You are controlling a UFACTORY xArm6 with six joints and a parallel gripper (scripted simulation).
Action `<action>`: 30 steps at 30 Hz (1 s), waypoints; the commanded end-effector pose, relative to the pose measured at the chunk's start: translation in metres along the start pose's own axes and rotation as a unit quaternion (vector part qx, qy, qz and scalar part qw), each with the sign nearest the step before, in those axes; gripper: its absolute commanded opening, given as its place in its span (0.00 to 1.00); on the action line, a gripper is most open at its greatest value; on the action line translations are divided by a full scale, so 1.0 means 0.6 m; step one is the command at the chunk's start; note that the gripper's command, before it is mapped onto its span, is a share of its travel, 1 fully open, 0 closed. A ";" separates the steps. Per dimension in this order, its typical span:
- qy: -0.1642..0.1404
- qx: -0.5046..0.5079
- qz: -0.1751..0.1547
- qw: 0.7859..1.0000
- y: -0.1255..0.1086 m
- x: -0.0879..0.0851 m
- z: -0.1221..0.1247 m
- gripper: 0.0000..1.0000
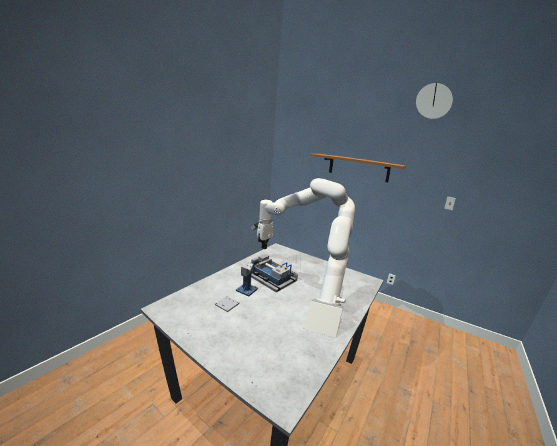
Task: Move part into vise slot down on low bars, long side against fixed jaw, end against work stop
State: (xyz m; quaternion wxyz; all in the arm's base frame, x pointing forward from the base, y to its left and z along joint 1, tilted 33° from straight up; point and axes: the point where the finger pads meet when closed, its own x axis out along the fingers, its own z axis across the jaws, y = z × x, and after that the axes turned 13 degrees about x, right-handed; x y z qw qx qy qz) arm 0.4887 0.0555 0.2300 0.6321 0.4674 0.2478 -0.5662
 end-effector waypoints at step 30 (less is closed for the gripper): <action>0.000 0.000 0.002 1.000 0.011 -0.003 0.058 0.00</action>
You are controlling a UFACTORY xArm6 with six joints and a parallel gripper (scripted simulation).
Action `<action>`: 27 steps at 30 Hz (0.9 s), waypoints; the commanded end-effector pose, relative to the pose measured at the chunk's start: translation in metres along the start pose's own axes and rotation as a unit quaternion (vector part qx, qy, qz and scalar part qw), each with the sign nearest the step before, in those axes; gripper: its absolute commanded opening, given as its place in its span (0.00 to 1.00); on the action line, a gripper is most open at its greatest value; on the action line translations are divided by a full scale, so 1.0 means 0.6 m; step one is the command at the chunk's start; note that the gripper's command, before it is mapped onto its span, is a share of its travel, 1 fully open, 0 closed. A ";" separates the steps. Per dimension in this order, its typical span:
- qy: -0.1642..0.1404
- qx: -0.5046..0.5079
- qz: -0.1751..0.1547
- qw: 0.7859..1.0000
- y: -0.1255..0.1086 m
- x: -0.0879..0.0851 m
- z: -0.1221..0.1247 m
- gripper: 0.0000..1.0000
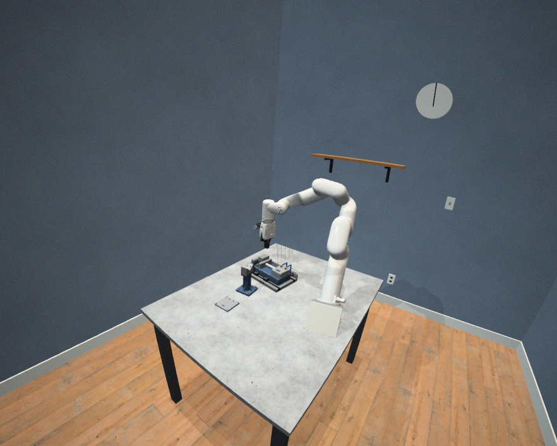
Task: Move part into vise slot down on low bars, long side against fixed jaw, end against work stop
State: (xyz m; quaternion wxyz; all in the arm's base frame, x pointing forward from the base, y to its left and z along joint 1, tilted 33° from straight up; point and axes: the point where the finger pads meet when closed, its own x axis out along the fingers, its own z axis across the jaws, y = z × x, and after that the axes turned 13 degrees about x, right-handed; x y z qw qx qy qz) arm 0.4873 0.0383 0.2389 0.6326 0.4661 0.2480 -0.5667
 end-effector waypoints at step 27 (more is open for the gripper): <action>0.001 0.001 0.003 1.000 0.008 -0.004 0.041 0.00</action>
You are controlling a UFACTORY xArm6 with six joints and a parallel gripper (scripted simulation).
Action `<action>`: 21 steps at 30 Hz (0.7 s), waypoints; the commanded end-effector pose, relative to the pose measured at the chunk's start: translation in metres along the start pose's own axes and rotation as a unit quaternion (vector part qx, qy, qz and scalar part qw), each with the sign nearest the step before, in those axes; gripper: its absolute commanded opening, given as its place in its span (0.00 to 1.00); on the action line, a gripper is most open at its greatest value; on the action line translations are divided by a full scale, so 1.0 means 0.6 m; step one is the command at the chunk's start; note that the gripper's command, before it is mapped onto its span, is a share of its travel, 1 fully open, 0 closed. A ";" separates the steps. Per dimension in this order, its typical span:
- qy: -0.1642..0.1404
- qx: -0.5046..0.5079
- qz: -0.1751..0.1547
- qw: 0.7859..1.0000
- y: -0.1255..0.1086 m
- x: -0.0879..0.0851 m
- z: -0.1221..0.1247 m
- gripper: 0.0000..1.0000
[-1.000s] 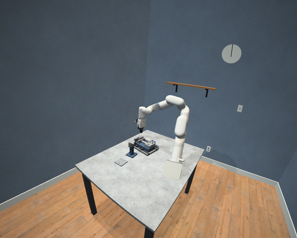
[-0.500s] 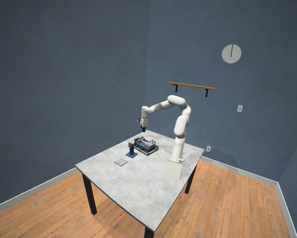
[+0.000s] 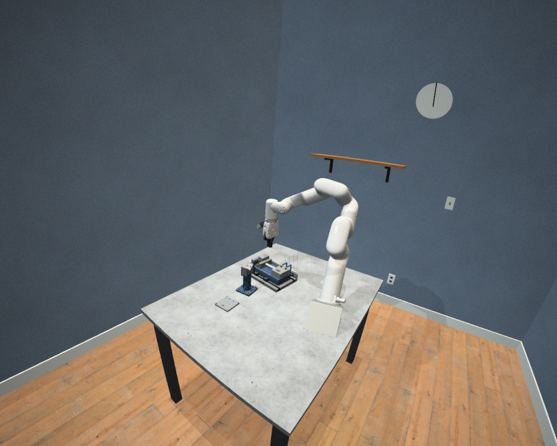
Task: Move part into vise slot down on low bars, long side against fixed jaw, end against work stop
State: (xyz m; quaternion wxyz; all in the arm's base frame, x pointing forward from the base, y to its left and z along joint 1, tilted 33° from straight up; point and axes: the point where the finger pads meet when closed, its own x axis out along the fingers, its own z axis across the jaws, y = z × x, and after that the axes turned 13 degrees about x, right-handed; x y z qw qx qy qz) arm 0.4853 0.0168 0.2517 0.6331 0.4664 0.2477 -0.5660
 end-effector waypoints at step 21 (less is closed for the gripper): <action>0.001 0.001 0.002 1.000 0.002 0.000 0.000 0.00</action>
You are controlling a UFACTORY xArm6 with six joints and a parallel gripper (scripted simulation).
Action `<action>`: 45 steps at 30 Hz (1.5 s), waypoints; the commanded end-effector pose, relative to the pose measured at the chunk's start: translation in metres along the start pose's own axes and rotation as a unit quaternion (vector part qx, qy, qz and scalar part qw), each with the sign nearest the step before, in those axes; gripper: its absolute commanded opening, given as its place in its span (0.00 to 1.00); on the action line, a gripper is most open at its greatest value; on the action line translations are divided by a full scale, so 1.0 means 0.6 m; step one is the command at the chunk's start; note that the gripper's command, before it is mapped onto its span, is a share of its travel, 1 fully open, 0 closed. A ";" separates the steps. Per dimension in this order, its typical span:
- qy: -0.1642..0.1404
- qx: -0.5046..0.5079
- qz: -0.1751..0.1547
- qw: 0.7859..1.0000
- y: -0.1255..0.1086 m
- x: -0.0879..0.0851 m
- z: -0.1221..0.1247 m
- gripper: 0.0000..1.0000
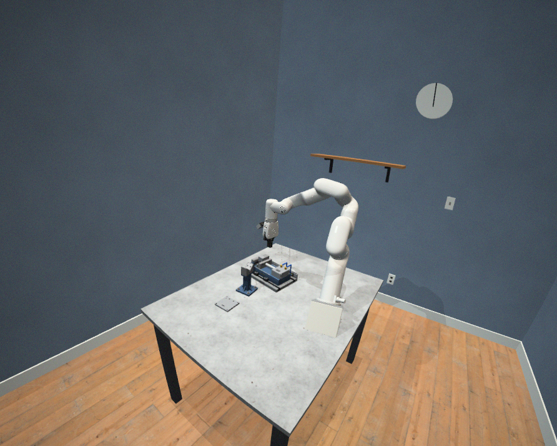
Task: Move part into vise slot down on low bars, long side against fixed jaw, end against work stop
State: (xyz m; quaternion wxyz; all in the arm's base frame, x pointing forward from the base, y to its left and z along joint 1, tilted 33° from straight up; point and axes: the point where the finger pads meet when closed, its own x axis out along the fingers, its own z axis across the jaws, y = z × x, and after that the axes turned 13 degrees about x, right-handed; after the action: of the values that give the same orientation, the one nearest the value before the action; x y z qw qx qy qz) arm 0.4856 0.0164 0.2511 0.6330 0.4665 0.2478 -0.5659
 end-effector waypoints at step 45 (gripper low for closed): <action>0.002 0.000 0.001 1.000 0.005 0.079 0.001 0.00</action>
State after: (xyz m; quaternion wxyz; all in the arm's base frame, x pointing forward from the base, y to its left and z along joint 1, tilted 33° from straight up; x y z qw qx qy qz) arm 0.4980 -0.0072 0.2125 0.6325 0.4669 0.2487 -0.5658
